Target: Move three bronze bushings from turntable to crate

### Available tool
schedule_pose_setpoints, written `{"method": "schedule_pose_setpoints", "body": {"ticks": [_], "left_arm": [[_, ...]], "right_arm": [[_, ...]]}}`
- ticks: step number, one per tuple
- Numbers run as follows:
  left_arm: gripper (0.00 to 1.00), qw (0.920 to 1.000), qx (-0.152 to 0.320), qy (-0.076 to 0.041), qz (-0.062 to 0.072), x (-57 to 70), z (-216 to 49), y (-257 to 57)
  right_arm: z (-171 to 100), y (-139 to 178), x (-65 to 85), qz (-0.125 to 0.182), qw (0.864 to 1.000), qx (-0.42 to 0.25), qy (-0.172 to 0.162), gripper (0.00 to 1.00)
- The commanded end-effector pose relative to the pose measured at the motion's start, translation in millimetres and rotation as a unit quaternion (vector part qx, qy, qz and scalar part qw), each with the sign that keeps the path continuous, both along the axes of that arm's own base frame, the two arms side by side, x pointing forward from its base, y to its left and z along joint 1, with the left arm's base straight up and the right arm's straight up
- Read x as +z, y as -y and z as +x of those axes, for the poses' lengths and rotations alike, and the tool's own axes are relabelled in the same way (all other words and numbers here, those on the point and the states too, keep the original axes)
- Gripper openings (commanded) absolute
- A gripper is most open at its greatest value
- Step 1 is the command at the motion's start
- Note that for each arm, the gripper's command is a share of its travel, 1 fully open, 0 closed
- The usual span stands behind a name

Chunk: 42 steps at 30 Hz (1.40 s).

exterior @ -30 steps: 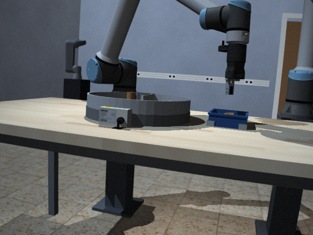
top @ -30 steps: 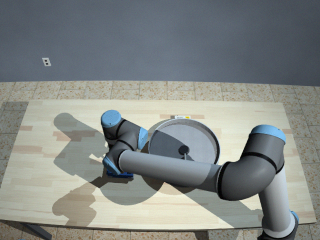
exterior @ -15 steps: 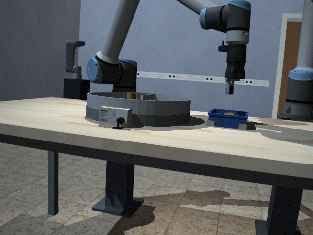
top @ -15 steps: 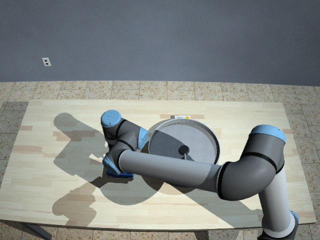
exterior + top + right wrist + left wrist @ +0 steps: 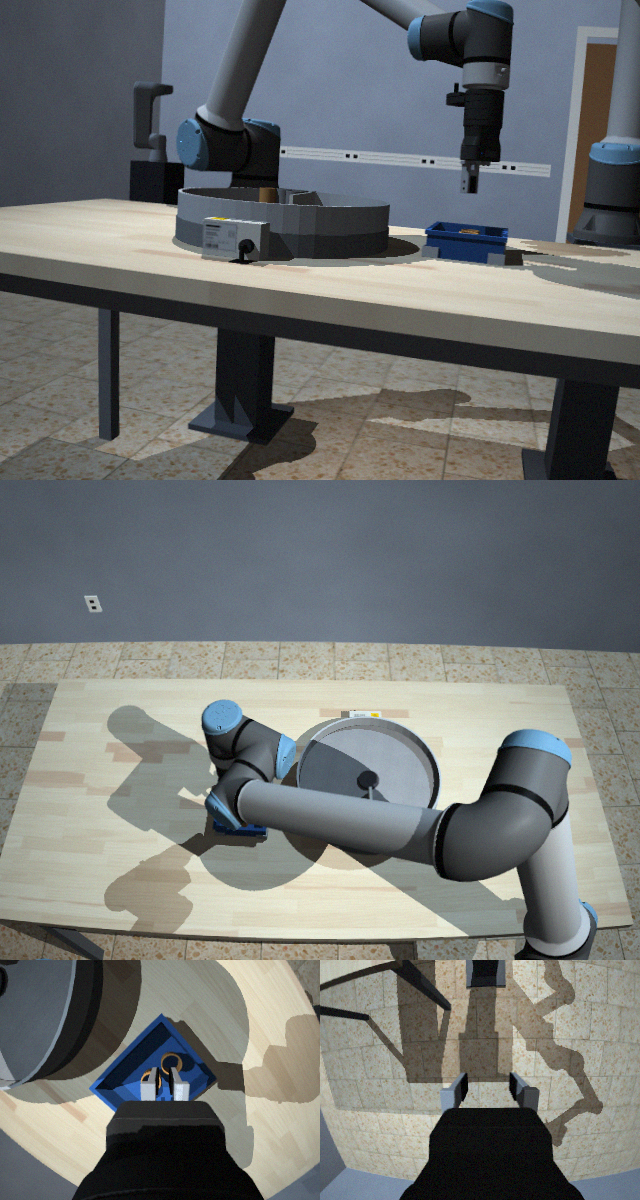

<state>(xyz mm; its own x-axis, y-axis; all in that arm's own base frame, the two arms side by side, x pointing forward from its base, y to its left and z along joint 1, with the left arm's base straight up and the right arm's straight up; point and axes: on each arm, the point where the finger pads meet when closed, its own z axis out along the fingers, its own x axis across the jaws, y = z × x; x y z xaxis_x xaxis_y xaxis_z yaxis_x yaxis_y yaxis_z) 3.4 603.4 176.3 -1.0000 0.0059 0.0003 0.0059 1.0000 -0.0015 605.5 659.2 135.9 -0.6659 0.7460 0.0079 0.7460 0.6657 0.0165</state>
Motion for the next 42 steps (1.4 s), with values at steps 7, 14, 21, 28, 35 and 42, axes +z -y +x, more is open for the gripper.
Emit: {"method": "schedule_pose_setpoints", "body": {"ticks": [7,14,21,28,35,42], "left_arm": [[1.00,1.0000,0.000,0.000,0.001,0.8,0.2,-0.6],[1.00,1.0000,0.000,0.000,0.001,0.8,0.2,-0.6],[1.00,1.0000,0.000,0.000,0.001,0.8,0.2,-0.6],[1.00,1.0000,0.000,0.000,0.001,0.8,0.2,-0.6],[1.00,1.0000,0.000,0.000,0.001,0.8,0.2,-0.6],[1.00,1.0000,0.000,0.000,0.001,0.8,0.2,-0.6]], "right_arm": [[0.4,-0.5,1.3,0.001,1.000,0.000,0.001,0.38],[0.4,-0.5,1.3,0.001,1.000,0.000,0.001,0.38],[0.4,-0.5,1.3,0.001,1.000,0.000,0.001,0.38],[0.4,-0.5,1.3,0.001,1.000,0.000,0.001,0.38],[-0.4,5.0,1.3,0.001,1.000,0.000,0.001,0.36],[-8.1,56.3,0.8,0.001,1.000,0.000,0.000,0.36]]}}
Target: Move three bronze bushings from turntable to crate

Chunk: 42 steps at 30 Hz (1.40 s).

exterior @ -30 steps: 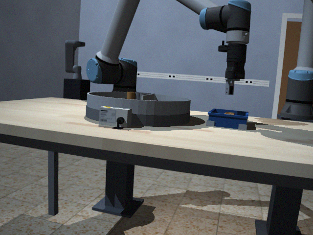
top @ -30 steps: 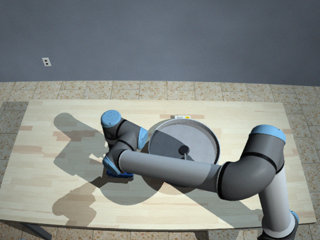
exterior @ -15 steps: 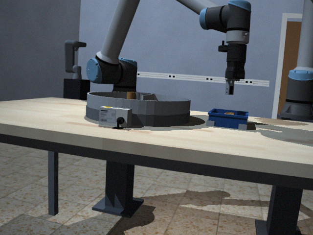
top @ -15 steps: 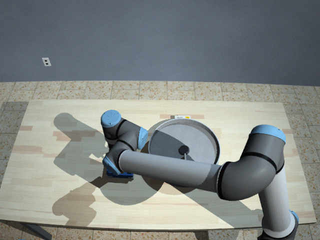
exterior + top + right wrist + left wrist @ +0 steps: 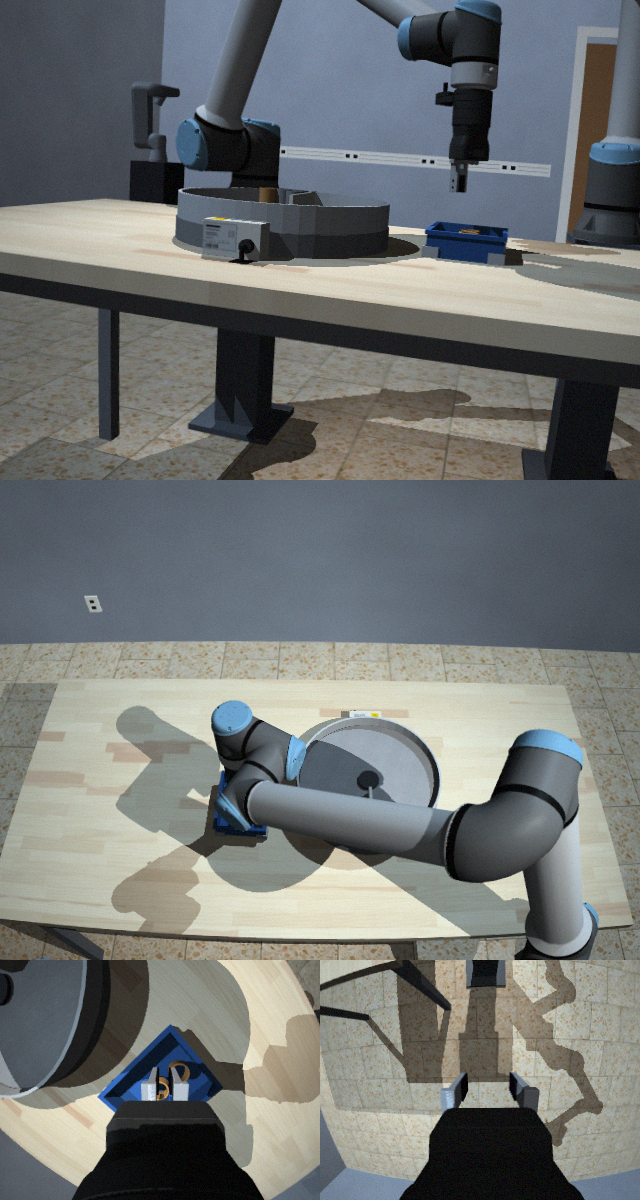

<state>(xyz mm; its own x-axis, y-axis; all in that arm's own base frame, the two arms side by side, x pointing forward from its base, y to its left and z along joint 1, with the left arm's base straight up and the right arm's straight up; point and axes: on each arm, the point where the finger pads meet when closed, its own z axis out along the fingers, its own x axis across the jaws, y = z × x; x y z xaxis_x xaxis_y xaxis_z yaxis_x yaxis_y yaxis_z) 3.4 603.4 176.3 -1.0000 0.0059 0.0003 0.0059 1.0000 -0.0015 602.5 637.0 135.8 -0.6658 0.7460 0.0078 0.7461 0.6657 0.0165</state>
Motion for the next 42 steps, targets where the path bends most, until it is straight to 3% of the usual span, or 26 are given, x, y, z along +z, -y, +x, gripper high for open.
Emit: {"method": "schedule_pose_setpoints", "body": {"ticks": [1,4,7,19,21,23,36,38,42], "left_arm": [[1.00,1.0000,0.000,0.000,0.001,0.8,0.2,-0.6],[1.00,1.0000,0.000,0.000,0.001,0.8,0.2,-0.6],[1.00,1.0000,0.000,0.000,0.001,0.8,0.2,-0.6],[1.00,1.0000,0.000,0.000,0.001,0.8,0.2,-0.6],[1.00,1.0000,0.000,0.000,0.001,0.8,0.2,-0.6],[1.00,1.0000,0.000,0.000,0.001,0.8,0.2,-0.6],[1.00,1.0000,0.000,0.000,0.001,0.8,0.2,-0.6],[1.00,1.0000,0.000,0.000,0.001,0.8,0.2,-0.6],[1.00,1.0000,0.000,0.000,0.001,0.8,0.2,-0.6]], "right_arm": [[-6.9,46.9,0.9,0.001,1.000,0.000,0.000,0.36],[-9.0,60.8,0.8,0.001,1.000,0.000,0.000,0.36],[-15.2,105.3,0.7,0.001,1.000,0.000,0.000,0.36],[-32.2,226.9,0.5,0.001,1.000,0.000,0.001,0.36],[-32.2,226.9,0.5,0.001,1.000,0.000,0.001,0.36],[-37.4,263.3,0.4,0.001,1.000,0.000,0.001,0.36],[-56.1,394.5,0.3,0.000,1.000,0.000,0.001,0.36],[-56.1,394.5,0.3,0.000,1.000,0.000,0.001,0.36],[-60.4,424.9,0.3,0.000,1.000,0.000,0.001,0.36]]}}
